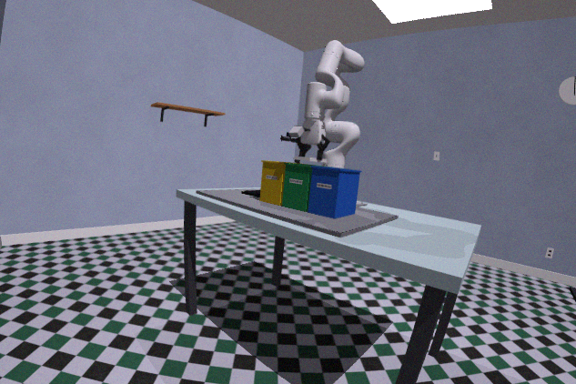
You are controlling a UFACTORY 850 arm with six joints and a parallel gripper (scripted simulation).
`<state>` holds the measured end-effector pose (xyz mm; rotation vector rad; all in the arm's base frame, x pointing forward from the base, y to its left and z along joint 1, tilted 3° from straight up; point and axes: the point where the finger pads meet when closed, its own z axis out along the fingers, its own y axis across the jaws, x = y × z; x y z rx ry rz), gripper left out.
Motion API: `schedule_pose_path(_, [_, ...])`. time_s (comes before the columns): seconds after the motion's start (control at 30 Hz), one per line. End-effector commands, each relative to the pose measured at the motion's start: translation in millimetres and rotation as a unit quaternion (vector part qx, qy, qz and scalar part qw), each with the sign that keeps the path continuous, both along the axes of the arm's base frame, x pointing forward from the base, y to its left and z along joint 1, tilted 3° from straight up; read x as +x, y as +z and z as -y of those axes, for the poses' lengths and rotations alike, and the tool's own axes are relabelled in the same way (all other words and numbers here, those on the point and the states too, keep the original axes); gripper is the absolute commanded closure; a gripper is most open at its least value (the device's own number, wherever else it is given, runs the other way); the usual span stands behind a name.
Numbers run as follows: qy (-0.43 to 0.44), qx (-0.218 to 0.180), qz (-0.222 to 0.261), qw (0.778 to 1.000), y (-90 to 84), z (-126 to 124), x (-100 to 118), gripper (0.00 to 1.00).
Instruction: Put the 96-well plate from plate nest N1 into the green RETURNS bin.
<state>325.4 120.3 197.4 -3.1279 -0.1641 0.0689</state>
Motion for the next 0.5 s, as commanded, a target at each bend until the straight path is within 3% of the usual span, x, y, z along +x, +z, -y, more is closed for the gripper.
schedule_pose_path(0.0, [0.000,0.000,0.001,1.000,-0.2,-0.3,0.7,1.00])
schedule_pose_path(0.47, [0.000,0.000,0.001,1.000,-2.2,-0.3,0.6,1.00])
